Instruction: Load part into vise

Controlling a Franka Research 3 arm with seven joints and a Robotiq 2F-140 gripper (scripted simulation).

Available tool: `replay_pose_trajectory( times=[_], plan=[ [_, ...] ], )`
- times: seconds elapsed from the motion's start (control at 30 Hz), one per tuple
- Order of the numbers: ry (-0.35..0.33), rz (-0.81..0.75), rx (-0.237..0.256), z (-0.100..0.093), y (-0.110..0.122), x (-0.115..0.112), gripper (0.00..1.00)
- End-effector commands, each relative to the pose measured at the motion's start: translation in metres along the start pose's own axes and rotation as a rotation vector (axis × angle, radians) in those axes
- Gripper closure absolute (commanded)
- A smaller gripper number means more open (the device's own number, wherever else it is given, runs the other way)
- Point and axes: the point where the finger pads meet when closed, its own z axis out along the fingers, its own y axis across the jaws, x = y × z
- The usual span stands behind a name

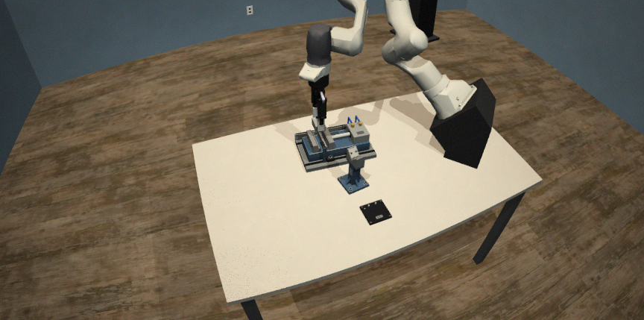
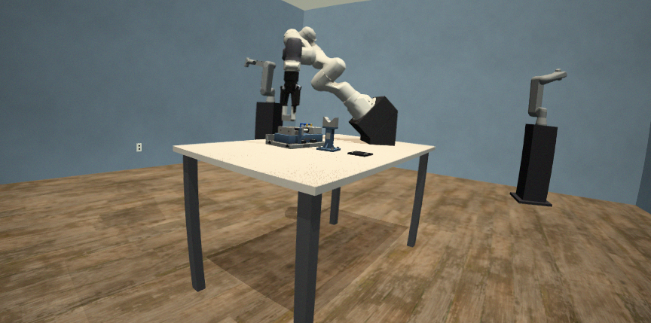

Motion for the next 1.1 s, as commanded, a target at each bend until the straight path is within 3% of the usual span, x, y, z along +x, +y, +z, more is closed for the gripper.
replay_pose_trajectory(
  times=[0.0, 1.07],
  plan=[
    [0.003, 0.000, 0.001, 0.000, 0.000, 0.000, 1.00],
    [0.003, -0.004, 0.001, 0.011, -0.001, 0.001, 1.00]
  ],
)
